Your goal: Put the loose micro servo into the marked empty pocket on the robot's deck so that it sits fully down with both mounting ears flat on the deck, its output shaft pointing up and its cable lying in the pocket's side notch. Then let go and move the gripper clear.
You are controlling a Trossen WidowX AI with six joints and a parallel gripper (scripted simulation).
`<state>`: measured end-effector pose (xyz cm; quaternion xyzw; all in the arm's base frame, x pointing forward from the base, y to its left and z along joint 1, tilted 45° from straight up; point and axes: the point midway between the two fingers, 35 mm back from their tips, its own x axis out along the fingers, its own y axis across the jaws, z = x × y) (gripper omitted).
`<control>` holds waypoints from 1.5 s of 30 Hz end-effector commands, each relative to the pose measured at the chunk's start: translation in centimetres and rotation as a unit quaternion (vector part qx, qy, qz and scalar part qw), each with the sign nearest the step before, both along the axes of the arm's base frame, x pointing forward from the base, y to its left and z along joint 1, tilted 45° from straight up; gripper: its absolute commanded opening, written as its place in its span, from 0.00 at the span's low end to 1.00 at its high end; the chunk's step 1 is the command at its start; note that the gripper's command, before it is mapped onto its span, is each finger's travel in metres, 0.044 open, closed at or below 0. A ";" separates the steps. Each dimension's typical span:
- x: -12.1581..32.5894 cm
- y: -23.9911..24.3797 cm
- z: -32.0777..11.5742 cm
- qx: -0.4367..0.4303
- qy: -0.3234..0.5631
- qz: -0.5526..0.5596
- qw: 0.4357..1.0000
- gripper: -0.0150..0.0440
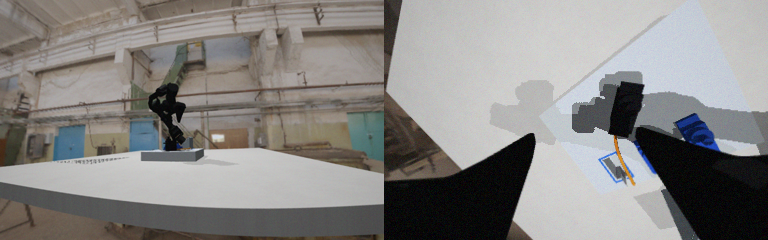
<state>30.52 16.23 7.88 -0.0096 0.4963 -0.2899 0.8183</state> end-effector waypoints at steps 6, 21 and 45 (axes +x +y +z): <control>-2.0 -3.5 -1.8 -0.076 0.024 -0.128 0.989 1.00; -1.9 -5.9 -3.7 -0.091 0.026 -0.147 0.985 1.00; -1.7 -7.3 -5.1 -0.091 0.025 -0.147 0.985 0.73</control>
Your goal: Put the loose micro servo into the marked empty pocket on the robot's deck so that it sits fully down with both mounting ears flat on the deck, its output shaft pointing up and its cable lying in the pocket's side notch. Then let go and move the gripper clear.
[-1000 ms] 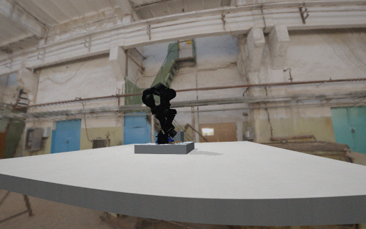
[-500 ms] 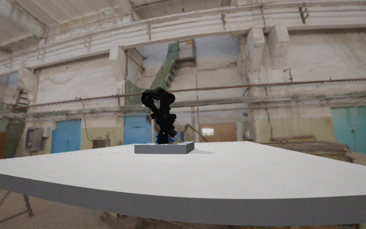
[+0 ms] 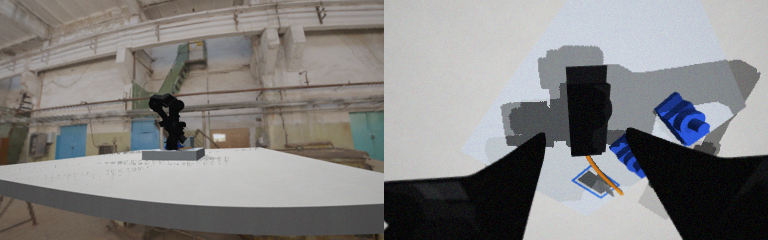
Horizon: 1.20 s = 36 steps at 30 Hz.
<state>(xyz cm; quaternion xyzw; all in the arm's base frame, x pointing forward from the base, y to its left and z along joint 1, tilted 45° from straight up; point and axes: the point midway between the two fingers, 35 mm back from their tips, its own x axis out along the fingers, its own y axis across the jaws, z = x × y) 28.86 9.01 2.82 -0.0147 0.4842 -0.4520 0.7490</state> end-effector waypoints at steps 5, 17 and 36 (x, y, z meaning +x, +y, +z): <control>0.0 -0.1 0.0 -0.002 0.001 0.003 1.000 0.51; -0.2 0.7 0.7 -0.002 0.002 0.003 1.000 0.25; -1.1 1.6 2.3 -0.002 0.002 0.003 1.000 0.25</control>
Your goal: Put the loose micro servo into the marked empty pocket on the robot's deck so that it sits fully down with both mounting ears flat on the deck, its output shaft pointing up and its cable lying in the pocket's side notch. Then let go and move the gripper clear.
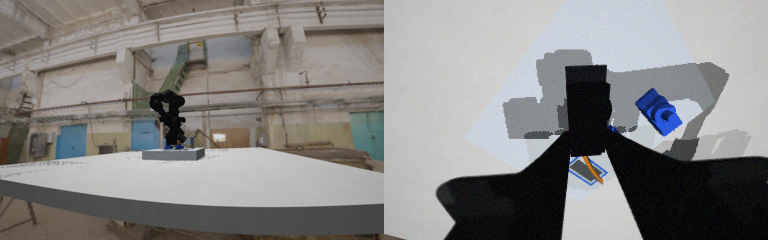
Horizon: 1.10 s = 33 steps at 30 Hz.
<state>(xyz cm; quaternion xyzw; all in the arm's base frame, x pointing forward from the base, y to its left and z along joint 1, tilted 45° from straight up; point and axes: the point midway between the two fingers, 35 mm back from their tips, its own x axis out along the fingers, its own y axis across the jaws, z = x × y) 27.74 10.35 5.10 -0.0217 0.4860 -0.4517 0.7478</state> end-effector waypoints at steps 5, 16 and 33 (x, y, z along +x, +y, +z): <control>-0.1 1.7 -1.4 0.003 -0.003 0.000 1.000 0.25; -0.4 5.5 -5.1 0.005 -0.003 0.000 1.000 0.25; -0.5 5.6 -5.1 -0.018 0.130 0.136 0.982 0.25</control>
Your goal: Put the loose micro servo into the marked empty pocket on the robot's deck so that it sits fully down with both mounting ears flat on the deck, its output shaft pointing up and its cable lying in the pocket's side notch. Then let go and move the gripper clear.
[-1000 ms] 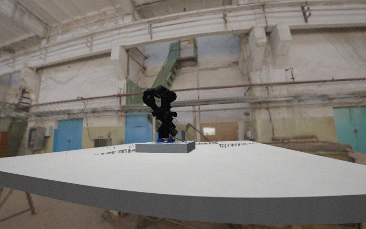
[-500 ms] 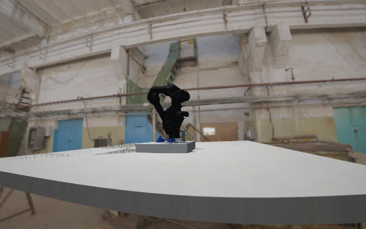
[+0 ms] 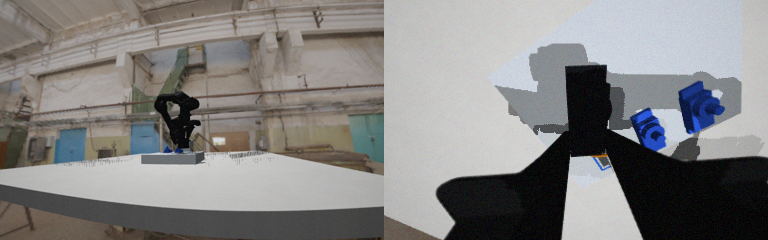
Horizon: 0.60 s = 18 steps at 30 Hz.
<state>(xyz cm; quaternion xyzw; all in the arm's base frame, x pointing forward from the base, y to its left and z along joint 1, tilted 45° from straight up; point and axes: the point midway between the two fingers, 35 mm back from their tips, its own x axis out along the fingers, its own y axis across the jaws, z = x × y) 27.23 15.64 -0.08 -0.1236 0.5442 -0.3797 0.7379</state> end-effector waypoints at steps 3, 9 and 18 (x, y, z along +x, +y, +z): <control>0.1 0.3 0.1 -0.009 0.070 0.075 0.995 0.25; 0.1 0.3 0.1 -0.021 0.140 0.147 0.979 0.25; 0.0 0.3 0.1 -0.027 0.169 0.177 0.969 0.25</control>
